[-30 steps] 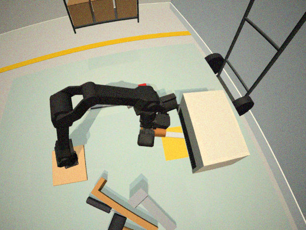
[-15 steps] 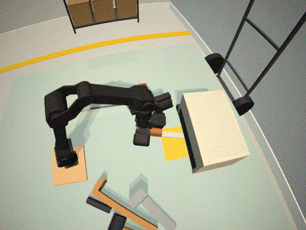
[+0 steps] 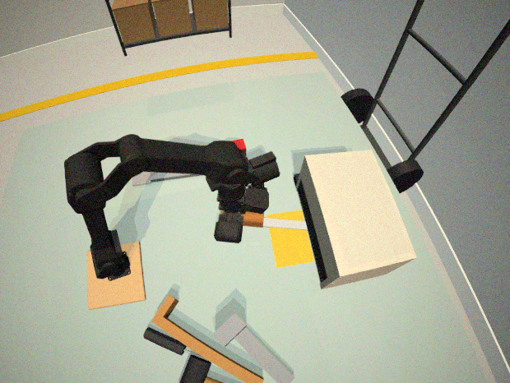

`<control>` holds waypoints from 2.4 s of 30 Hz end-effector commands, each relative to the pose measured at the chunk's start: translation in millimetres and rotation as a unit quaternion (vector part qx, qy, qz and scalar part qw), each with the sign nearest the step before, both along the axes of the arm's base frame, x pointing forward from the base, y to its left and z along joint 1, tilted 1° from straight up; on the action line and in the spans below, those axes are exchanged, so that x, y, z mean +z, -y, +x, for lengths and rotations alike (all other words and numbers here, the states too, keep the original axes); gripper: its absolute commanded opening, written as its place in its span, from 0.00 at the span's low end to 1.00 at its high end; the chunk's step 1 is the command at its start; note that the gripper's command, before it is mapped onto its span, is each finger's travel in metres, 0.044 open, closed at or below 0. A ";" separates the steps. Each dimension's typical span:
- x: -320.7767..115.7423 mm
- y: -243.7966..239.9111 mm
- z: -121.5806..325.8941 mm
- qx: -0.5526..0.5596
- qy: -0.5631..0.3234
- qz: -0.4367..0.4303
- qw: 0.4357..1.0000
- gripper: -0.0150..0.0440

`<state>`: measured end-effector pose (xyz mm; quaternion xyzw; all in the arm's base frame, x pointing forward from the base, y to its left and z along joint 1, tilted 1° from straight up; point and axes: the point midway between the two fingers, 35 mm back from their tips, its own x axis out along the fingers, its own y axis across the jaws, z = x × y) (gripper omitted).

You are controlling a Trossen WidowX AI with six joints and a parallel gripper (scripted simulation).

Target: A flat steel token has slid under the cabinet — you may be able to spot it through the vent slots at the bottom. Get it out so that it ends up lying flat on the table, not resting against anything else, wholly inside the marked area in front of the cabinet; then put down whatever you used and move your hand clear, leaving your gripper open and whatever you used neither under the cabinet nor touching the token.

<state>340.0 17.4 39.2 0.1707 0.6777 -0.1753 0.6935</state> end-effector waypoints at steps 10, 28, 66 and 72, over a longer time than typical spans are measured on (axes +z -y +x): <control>-1.3 -8.6 -14.9 -0.001 -0.001 -0.001 1.000 0.25; -2.1 -20.1 -35.5 -0.001 -0.001 -0.001 1.000 0.25; -3.9 -48.2 -85.7 -0.001 -0.003 0.000 1.000 0.25; -4.0 -51.4 -91.7 -0.001 -0.003 0.000 1.000 0.25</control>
